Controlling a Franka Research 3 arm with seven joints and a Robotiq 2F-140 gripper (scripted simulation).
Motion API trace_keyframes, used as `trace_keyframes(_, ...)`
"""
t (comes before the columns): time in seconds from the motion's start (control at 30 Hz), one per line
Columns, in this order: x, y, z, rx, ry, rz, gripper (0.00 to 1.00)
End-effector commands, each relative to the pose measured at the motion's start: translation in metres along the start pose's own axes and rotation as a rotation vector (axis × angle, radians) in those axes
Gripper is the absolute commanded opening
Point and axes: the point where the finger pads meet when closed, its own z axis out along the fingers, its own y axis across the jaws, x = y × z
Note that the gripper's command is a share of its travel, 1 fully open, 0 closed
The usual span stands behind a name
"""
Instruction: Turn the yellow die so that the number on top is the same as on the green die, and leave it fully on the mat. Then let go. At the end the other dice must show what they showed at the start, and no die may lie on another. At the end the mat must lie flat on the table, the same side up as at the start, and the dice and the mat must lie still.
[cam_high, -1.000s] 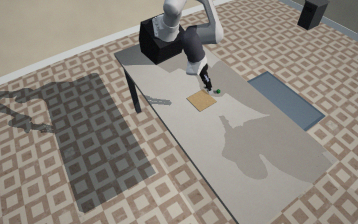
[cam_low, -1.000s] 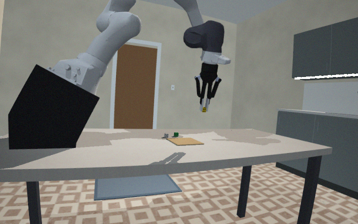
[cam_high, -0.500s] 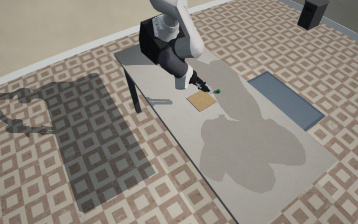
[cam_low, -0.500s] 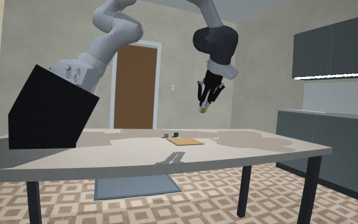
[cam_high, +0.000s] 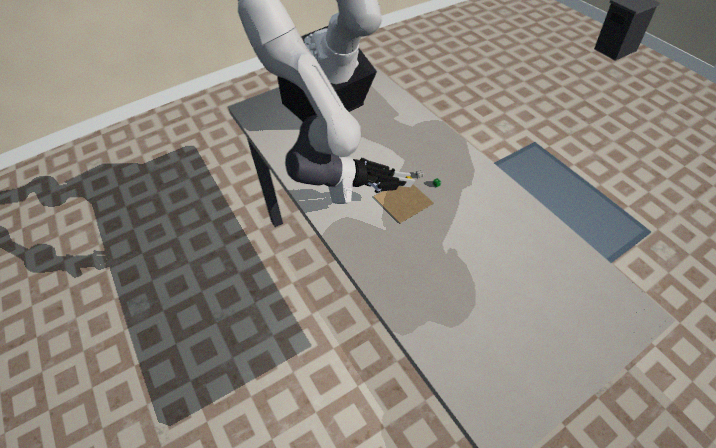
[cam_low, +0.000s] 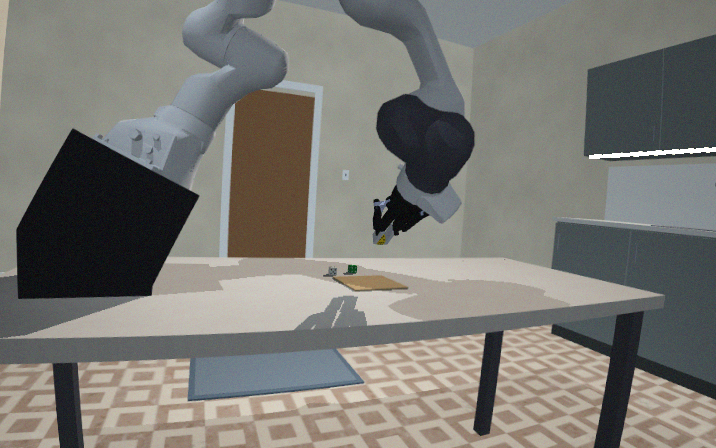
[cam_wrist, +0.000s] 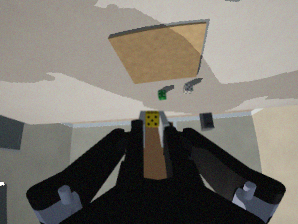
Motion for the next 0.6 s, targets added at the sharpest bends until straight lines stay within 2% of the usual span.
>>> trace_keyframes(0.0,0.0002,0.0168,0.0073,-0.034,-0.052,-0.059,0.09)
trace_keyframes(0.57,0.0095,0.0203,0.0122,-0.035,-0.063,-0.056,0.09)
